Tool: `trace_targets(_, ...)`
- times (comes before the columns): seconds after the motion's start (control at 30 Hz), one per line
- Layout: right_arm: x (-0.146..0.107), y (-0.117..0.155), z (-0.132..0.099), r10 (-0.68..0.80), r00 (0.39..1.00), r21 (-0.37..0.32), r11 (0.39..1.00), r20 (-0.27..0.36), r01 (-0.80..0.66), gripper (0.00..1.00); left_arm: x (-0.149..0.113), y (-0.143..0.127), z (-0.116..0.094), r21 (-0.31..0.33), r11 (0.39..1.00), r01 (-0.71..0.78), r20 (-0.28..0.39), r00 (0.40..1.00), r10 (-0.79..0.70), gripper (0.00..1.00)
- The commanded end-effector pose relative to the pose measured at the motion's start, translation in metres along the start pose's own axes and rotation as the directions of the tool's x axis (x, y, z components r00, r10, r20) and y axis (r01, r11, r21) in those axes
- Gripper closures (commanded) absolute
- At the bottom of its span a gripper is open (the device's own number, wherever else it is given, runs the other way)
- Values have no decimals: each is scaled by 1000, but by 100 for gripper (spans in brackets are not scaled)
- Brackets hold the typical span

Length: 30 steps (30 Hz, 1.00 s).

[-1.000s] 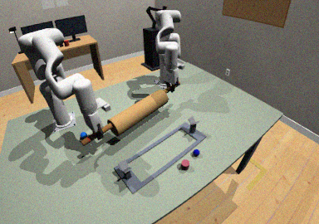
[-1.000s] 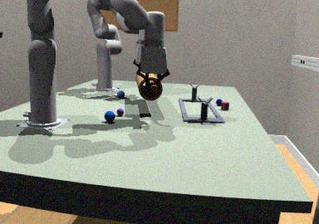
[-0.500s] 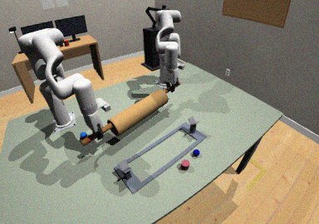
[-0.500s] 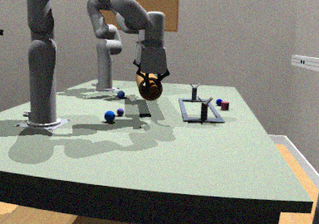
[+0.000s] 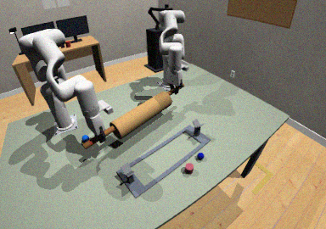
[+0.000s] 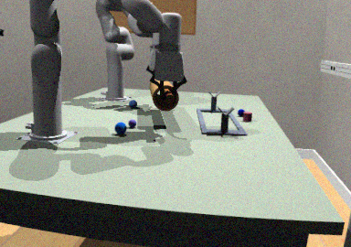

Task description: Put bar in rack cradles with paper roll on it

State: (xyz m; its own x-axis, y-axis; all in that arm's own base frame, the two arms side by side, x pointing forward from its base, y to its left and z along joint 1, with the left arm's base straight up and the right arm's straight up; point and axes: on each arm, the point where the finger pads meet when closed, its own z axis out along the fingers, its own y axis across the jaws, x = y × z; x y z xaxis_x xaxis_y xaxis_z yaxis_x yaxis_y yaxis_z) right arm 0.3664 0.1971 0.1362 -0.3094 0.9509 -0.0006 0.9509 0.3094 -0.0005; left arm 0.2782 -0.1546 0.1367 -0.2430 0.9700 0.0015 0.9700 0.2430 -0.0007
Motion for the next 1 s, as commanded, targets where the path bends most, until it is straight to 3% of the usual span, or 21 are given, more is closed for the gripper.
trace_targets(0.0,0,1,-1,0,1000,-3,1000,-1,0,88,-1,1,-1,-2,1000,0,2,1000,0,88)
trace_targets(0.7,-1,3,-2,1,1000,-3,1000,-1,-1,88,-1,4,-2,-2,1000,-1,2,1000,1,88)
trace_targets(0.97,-5,16,-6,9,1000,-3,1000,-1,-9,88,-5,21,-6,-2,1000,-10,1,1000,10,88)
